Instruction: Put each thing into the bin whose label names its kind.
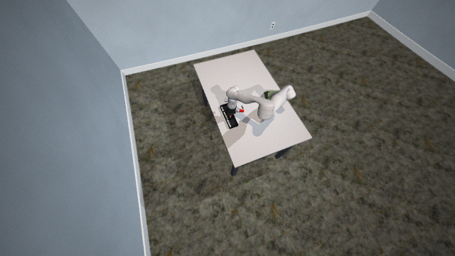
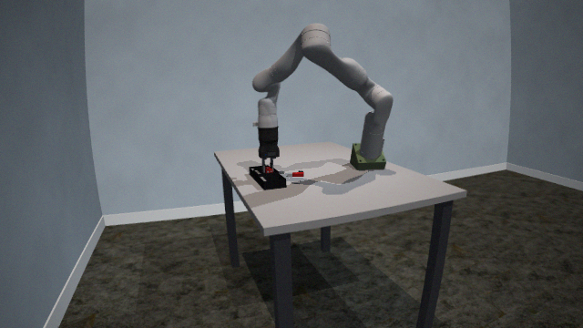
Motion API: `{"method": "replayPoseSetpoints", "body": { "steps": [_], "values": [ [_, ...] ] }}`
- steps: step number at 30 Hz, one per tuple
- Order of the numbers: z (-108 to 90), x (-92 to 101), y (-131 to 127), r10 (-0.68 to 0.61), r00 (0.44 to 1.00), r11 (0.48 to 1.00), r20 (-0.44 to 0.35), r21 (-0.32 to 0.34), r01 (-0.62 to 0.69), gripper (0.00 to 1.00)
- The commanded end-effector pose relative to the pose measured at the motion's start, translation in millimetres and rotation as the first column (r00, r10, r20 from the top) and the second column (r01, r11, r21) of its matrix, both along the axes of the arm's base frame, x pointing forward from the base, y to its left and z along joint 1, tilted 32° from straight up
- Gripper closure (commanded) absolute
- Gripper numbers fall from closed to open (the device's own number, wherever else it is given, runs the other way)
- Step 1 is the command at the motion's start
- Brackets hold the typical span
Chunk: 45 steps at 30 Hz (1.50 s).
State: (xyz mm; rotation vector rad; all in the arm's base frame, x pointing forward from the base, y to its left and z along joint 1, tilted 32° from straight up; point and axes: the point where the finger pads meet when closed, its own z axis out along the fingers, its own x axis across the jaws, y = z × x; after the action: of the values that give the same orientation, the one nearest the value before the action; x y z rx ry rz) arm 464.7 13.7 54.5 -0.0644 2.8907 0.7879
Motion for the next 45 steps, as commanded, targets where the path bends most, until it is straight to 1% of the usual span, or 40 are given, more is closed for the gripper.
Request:
{"method": "replayPoseSetpoints", "body": {
  "steps": [1, 12, 13, 30, 42, 45],
  "values": [
    [-2.0, -0.3, 2.0, -0.01, 1.0, 1.0, -0.003, 0.003, 0.01, 0.5],
    [-0.1, 0.3, 1.6, -0.003, 1.0, 1.0, -0.001, 0.001, 0.003, 0.5],
    [-0.1, 0.3, 1.6, -0.003, 1.0, 1.0, -0.001, 0.001, 0.003, 0.32],
    [-0.1, 0.3, 1.6, -0.003, 1.0, 1.0, -0.001, 0.001, 0.003, 0.32],
    [15.7, -2.2, -8.1, -0.006, 1.0, 1.0, -0.004, 0.002, 0.006, 0.32],
    [16.8, -2.3, -8.3, 0.0, 1.0, 1.0, -0.001, 0.002, 0.0, 0.32]
  ]
}}
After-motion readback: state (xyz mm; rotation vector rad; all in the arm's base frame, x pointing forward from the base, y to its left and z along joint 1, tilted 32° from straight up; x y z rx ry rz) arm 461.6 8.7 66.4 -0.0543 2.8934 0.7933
